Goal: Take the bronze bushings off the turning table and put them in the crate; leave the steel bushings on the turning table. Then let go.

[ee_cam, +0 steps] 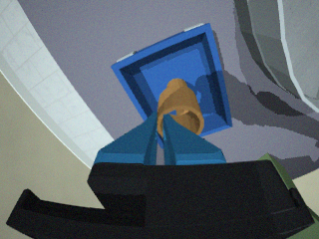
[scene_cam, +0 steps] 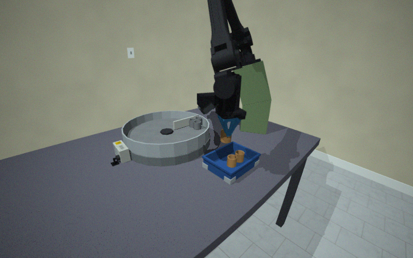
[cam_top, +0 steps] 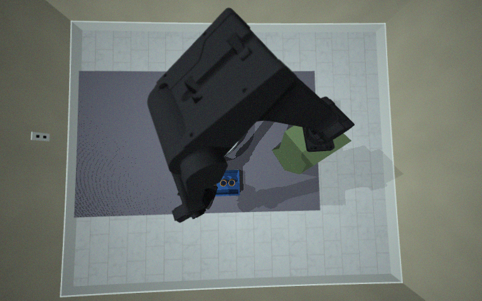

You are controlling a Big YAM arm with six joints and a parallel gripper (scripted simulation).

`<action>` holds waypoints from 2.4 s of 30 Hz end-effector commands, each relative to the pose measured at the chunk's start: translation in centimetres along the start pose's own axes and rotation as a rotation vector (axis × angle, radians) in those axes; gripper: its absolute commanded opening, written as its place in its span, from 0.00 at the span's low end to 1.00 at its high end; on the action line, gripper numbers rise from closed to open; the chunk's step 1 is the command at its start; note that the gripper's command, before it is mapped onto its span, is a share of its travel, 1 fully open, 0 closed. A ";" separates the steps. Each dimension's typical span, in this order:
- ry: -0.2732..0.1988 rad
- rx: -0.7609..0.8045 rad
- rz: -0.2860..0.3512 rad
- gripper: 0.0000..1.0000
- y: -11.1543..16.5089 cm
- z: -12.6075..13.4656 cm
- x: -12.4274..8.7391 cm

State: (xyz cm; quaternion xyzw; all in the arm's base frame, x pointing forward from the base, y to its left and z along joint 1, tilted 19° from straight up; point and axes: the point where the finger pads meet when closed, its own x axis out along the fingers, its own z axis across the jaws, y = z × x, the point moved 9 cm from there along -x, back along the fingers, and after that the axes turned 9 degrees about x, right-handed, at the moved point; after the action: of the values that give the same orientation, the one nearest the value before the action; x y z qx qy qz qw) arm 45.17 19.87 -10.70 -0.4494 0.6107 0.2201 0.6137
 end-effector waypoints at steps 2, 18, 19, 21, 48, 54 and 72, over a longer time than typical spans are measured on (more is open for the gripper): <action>-0.041 0.016 -0.027 0.00 -1.1 1.9 -1.4; -0.045 0.020 -0.030 0.00 -2.0 2.1 -1.8; -0.045 0.020 -0.030 0.00 -2.0 2.1 -1.8; -0.045 0.020 -0.030 0.00 -2.0 2.1 -1.8; -0.045 0.020 -0.030 0.00 -2.0 2.1 -1.8; -0.033 0.018 -0.023 0.00 -1.8 1.7 0.1; -0.028 0.013 -0.021 0.00 -1.8 1.4 7.3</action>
State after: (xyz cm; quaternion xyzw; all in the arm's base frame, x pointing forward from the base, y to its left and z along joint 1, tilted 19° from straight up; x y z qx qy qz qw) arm 46.28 17.72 -17.87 -0.4476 0.6170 0.2185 0.6092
